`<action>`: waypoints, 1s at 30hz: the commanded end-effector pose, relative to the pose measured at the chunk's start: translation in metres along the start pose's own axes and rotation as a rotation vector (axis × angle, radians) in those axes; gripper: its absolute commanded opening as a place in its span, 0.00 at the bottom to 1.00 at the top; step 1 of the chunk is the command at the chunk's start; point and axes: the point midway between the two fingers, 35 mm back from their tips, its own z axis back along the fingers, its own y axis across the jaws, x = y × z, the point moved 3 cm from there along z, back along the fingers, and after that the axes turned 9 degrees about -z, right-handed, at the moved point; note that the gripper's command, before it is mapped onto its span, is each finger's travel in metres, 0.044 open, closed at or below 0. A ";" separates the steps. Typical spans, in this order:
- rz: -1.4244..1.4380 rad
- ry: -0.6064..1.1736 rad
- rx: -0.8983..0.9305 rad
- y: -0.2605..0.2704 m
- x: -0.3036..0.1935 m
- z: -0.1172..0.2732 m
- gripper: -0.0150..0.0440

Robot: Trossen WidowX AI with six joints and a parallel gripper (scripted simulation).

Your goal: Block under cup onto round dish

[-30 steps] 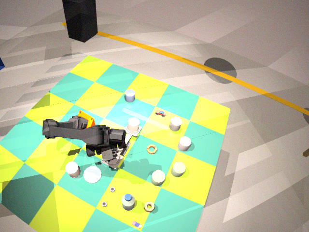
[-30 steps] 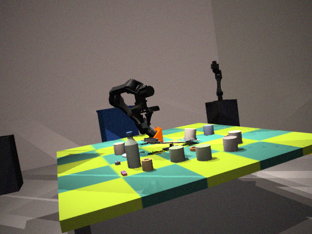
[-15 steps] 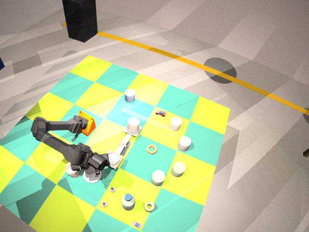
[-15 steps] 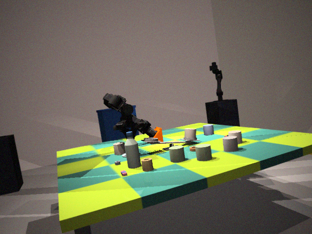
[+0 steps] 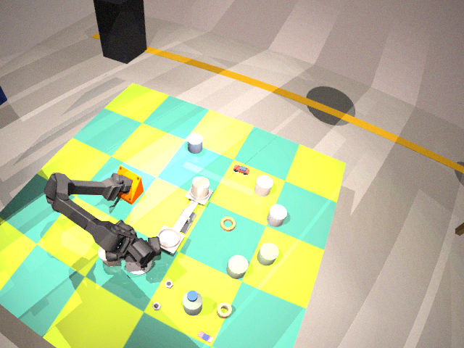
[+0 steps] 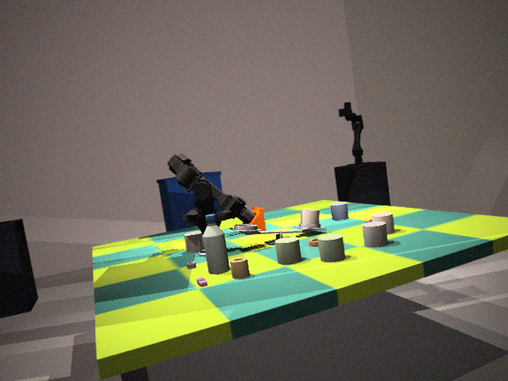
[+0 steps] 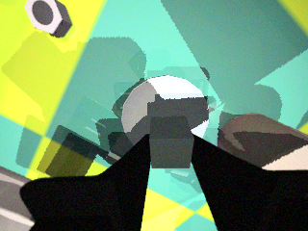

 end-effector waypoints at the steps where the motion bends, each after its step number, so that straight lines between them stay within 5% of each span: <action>1: 0.005 0.001 0.002 -0.001 -0.002 -0.013 0.25; 19: 0.005 0.000 0.001 -0.001 -0.002 -0.033 0.25; 30: -0.002 -0.004 0.000 -0.001 0.000 -0.028 0.74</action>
